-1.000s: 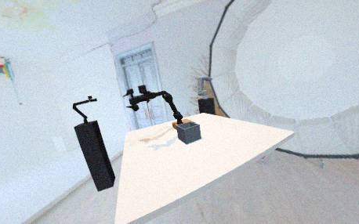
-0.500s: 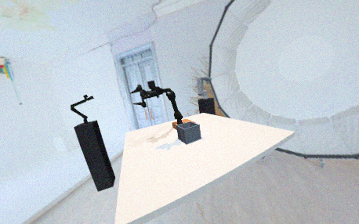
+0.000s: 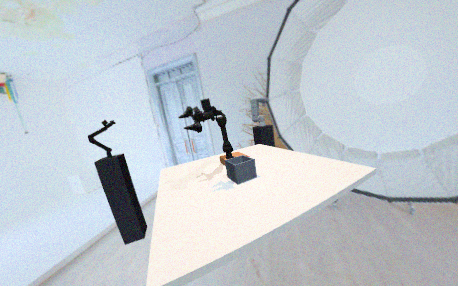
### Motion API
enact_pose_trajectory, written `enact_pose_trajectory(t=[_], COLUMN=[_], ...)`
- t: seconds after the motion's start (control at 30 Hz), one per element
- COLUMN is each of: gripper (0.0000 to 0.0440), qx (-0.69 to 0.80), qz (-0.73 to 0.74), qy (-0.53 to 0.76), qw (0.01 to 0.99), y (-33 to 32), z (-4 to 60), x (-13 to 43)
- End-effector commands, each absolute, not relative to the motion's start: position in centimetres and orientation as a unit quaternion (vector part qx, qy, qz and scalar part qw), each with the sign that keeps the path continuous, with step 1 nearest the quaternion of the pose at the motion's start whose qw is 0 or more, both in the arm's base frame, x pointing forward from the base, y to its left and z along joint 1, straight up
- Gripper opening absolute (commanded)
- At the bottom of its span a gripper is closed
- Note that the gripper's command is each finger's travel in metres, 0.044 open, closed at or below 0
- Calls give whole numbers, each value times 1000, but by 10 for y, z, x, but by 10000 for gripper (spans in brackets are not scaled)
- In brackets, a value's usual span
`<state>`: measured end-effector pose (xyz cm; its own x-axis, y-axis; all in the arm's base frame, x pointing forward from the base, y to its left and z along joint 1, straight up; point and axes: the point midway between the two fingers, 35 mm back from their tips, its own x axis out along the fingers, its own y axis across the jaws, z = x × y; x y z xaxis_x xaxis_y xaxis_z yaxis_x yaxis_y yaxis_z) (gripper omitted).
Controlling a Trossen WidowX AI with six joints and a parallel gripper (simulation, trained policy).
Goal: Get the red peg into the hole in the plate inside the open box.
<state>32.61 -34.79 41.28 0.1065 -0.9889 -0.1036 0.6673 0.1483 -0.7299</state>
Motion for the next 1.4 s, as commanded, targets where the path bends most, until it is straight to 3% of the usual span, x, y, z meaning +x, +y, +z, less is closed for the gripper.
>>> enact_pose_trajectory(t=[0.0,0.73,1.37], gripper=[440,440,439], qx=[-233,1,221], qz=[-578,-411,-242], qy=[270,184,273], qw=[734,893,905], y=[-326,-181,-42], z=[410,370,302], x=[338,380,364])
